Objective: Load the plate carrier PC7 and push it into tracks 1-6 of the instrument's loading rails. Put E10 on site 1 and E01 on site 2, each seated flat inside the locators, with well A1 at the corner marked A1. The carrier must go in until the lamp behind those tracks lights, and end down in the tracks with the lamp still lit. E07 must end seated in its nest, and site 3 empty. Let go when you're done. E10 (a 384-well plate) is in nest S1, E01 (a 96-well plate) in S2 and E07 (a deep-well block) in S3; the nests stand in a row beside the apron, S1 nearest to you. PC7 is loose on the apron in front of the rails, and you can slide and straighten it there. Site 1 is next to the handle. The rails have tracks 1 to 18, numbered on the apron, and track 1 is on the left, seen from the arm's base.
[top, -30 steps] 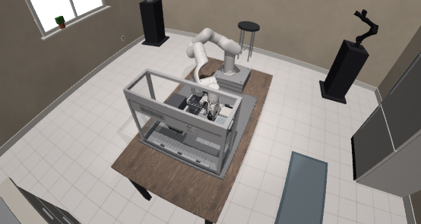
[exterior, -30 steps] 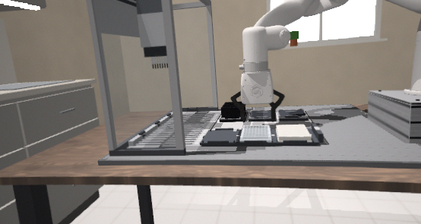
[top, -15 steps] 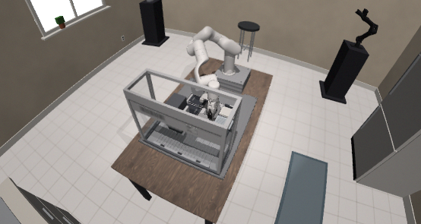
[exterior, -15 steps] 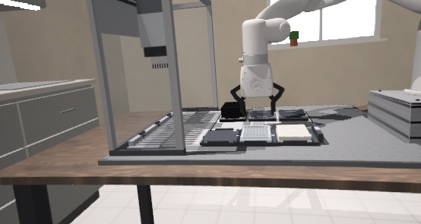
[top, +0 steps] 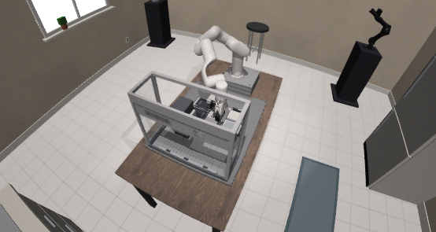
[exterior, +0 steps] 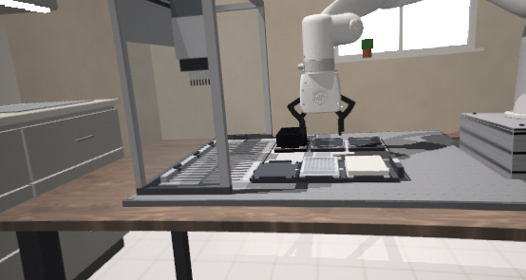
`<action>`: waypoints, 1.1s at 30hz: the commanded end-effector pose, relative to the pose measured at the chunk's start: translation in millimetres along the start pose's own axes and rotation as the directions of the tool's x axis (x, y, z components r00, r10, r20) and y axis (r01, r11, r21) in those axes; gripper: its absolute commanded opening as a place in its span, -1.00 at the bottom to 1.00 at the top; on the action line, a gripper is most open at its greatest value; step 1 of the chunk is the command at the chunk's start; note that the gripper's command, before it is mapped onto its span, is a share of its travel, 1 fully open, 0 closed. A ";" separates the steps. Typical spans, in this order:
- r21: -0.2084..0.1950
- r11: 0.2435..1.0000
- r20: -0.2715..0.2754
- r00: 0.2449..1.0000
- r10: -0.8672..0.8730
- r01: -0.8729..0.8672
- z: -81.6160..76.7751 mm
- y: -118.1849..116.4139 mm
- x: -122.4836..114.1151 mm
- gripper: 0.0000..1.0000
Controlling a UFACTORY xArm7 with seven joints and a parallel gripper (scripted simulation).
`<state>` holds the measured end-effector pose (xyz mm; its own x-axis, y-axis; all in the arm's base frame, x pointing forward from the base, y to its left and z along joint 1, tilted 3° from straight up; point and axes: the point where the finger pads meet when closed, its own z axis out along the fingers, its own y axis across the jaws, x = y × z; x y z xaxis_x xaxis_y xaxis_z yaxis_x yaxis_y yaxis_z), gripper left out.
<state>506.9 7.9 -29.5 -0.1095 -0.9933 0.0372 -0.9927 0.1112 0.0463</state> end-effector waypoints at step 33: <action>0.004 1.000 0.001 1.000 0.000 0.000 -47.6 -1.1 -0.4 1.00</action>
<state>509.3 9.4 15.6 -0.1095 -0.9933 0.0371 -0.9927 0.1112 0.0460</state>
